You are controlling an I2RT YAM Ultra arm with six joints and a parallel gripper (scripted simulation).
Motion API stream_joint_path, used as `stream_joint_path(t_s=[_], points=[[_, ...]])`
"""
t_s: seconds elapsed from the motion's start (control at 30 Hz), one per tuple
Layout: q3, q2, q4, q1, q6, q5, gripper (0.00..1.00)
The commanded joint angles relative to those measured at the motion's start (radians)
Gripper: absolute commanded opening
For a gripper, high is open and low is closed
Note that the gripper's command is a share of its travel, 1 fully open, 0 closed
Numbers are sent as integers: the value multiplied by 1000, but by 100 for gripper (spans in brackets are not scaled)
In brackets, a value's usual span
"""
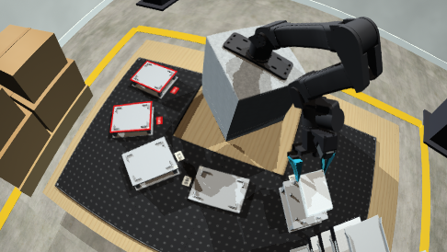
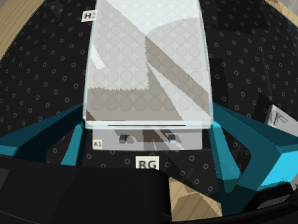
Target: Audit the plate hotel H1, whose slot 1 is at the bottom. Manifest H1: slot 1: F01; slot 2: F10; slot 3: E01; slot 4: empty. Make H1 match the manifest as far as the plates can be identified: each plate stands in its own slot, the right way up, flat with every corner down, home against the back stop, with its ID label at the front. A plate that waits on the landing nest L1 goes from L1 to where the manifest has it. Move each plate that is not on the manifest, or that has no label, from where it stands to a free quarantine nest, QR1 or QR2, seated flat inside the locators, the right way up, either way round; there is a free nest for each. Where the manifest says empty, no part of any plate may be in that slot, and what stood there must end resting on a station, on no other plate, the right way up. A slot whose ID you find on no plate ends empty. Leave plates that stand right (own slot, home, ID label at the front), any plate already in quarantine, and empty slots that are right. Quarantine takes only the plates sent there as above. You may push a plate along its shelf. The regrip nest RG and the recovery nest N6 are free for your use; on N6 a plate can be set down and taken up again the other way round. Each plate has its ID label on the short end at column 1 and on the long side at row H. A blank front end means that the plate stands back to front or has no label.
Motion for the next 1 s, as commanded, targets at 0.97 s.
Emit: stream_joint_path(t_s=[0.97], points=[[29, 77, 76, -5, -3, -1, 86]])
